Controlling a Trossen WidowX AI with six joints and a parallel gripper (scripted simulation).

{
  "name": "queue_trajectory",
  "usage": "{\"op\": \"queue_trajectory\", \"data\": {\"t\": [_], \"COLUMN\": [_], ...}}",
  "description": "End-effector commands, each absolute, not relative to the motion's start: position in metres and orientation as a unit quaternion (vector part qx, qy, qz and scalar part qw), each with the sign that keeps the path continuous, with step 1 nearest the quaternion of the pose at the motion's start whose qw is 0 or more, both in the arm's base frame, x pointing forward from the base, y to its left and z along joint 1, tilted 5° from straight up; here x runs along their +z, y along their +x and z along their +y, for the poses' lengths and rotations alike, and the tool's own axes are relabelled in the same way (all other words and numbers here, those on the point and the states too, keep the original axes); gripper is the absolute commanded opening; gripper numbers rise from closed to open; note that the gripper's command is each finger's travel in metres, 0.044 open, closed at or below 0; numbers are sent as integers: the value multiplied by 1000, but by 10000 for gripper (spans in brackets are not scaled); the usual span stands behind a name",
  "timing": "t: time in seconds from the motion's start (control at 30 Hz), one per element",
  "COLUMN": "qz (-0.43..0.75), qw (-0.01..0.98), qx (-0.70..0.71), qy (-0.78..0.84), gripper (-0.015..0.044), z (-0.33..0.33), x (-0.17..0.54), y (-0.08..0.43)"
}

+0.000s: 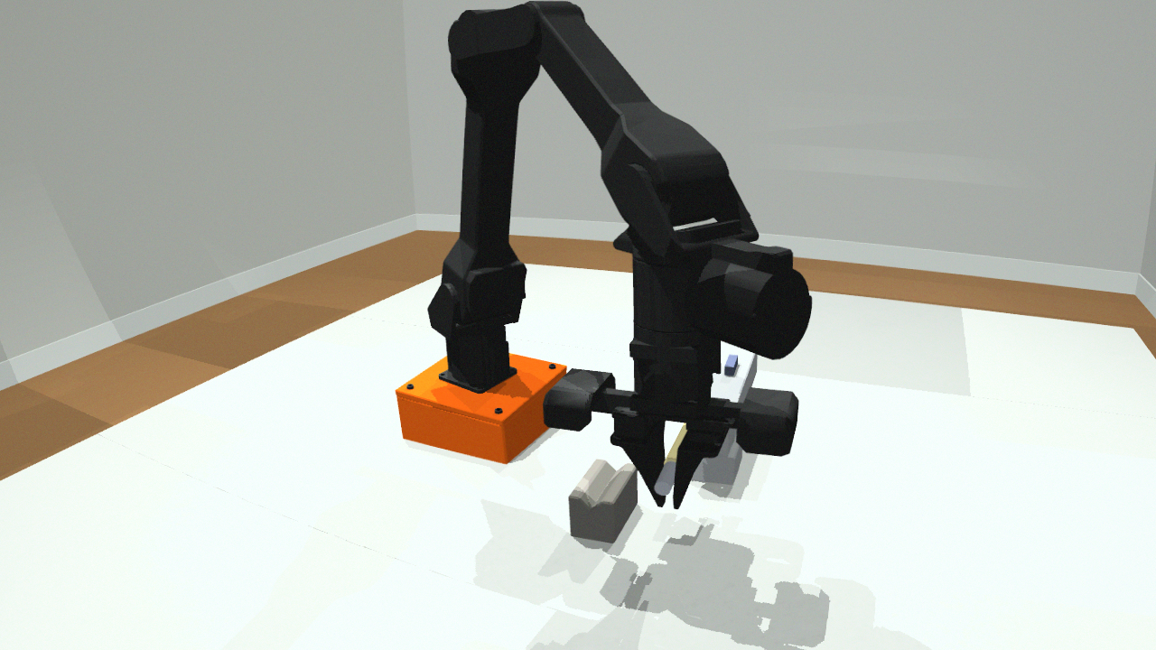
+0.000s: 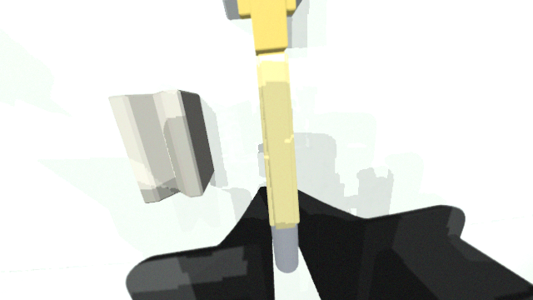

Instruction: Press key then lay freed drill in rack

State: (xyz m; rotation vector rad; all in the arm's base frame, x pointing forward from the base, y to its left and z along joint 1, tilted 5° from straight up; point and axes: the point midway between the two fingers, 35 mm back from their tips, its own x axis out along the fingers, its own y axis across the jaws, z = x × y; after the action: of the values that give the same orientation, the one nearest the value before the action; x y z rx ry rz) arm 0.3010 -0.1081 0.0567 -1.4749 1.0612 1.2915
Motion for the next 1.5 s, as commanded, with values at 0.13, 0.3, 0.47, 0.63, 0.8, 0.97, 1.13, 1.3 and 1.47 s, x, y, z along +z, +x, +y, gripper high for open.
{"op": "queue_trajectory", "data": {"t": [0.13, 0.3, 0.47, 0.63, 0.8, 0.97, 1.13, 1.3, 1.47], "qz": [425, 425, 425, 426, 426, 426, 426, 427, 427], "qw": [442, 442, 442, 442, 442, 441, 441, 441, 440], "qx": [519, 519, 519, 520, 520, 520, 520, 520, 520], "qy": [-595, -595, -595, -595, -595, -595, -595, -594, -594], "gripper": [0, 0, 0, 0, 0, 0, 0, 0, 0], "z": [-107, -107, -108, -113, -118, -123, -128, -132, -136], "x": [61, 62, 62, 62, 62, 61, 61, 61, 61], "y": [303, 303, 302, 292, 285, 277, 269, 260, 252]}}
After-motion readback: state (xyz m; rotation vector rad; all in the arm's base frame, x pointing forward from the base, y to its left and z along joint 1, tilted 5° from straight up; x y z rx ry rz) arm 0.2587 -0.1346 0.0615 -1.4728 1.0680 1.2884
